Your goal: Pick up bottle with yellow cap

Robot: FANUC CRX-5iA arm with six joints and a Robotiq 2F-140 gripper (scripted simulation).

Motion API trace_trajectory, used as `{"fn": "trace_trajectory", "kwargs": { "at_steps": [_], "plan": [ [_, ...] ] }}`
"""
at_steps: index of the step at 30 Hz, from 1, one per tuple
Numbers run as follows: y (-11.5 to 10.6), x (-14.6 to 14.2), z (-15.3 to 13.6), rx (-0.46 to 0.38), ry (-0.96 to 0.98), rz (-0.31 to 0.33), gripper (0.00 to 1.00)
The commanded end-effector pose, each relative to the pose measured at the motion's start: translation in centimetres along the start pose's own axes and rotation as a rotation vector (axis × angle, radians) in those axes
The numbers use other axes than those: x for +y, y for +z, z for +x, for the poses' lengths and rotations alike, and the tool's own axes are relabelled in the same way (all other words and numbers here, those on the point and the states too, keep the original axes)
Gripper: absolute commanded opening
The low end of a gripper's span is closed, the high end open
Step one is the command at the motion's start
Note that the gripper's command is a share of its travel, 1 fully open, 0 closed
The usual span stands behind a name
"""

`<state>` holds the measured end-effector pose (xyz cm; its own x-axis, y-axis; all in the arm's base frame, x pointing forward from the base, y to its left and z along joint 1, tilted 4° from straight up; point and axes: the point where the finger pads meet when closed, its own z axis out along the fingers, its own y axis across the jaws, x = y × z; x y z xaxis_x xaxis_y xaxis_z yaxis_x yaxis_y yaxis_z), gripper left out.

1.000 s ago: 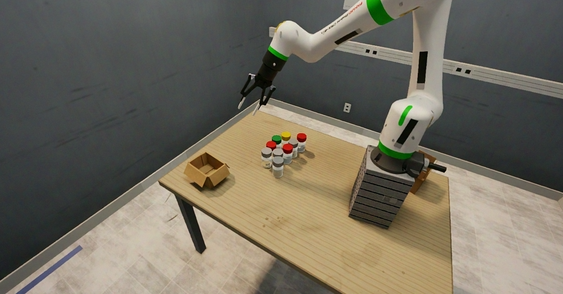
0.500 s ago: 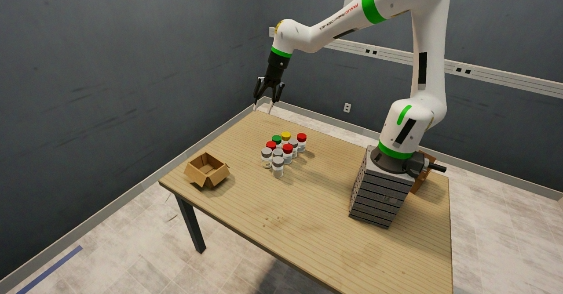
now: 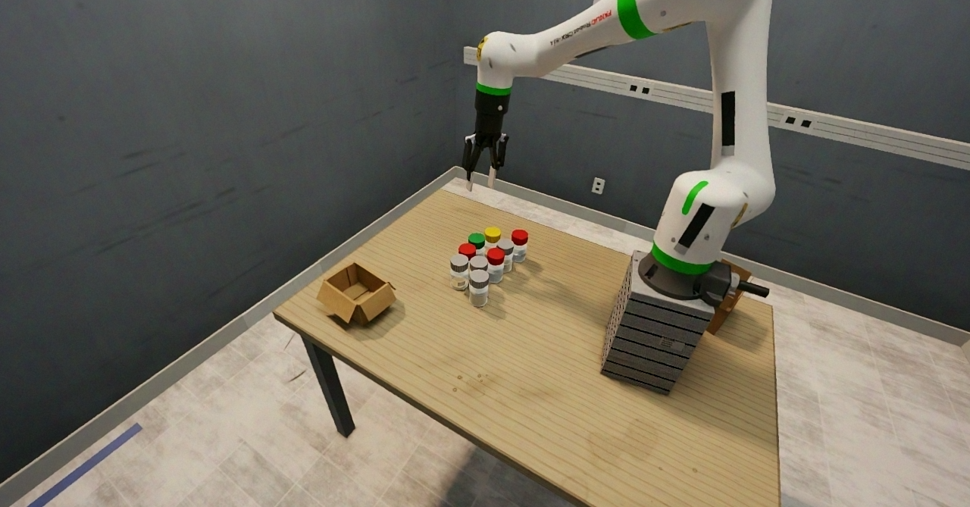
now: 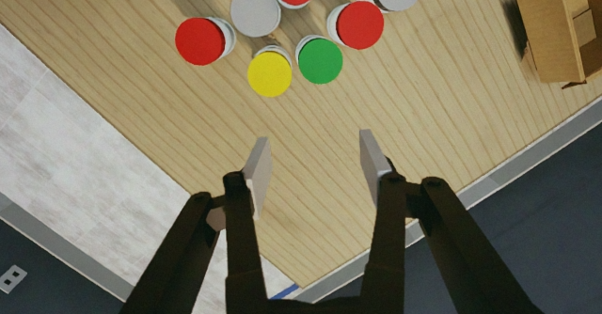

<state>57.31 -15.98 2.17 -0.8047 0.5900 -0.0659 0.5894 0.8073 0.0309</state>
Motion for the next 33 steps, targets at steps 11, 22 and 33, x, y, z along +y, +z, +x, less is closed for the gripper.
{"fn": "trace_trajectory", "kwargs": {
  "at_steps": [11,22,33],
  "plan": [
    [6.2,-3.7,-0.6,0.015,-0.059,0.075,0.51],
    [12.3,-4.4,-0.5,0.018,-0.063,0.081,0.51],
    [12.2,-4.4,-0.6,0.017,-0.063,0.081,0.51]
  ]
}}
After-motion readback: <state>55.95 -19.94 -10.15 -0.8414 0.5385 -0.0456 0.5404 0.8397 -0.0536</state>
